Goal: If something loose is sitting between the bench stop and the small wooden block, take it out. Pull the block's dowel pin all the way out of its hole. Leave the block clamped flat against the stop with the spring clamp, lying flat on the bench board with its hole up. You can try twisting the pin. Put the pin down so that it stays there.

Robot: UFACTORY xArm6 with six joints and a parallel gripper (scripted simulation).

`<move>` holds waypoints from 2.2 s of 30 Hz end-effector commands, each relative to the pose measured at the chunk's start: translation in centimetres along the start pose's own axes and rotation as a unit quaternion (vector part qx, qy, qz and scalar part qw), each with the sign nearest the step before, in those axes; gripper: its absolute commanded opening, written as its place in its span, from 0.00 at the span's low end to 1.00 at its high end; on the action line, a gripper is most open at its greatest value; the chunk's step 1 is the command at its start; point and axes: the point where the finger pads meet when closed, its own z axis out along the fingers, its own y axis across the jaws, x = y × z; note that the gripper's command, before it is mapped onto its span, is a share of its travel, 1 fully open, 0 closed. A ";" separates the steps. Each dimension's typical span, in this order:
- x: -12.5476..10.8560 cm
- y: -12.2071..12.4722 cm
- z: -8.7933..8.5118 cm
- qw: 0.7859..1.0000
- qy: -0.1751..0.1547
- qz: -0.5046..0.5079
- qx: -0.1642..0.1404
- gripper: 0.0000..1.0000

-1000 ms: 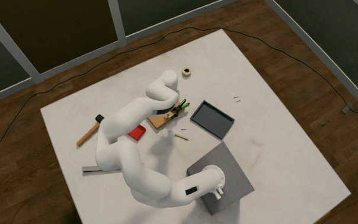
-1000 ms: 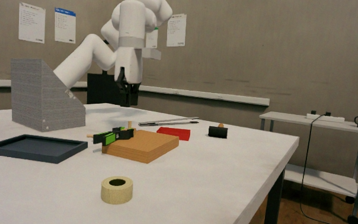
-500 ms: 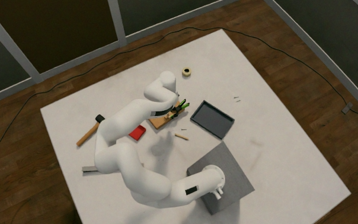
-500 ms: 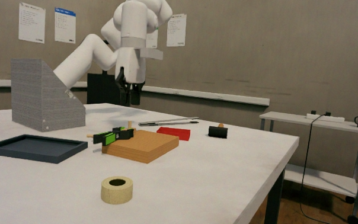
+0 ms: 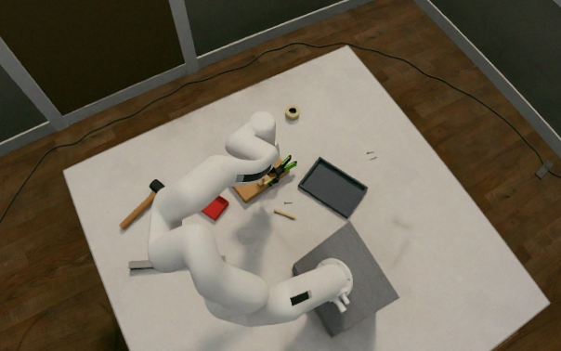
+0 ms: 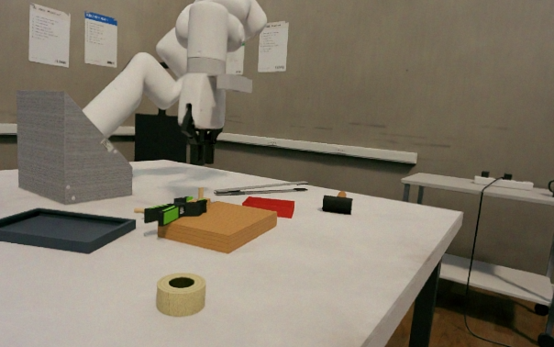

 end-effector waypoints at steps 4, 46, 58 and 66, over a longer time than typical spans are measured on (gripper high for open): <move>0.1 0.0 -0.1 1.000 0.001 0.000 -0.001 0.28; 0.1 0.0 3.0 1.000 0.001 0.000 -0.001 0.28; 0.1 0.0 3.5 1.000 0.001 0.000 -0.001 0.28; 0.1 0.0 3.6 1.000 0.001 0.000 -0.001 0.28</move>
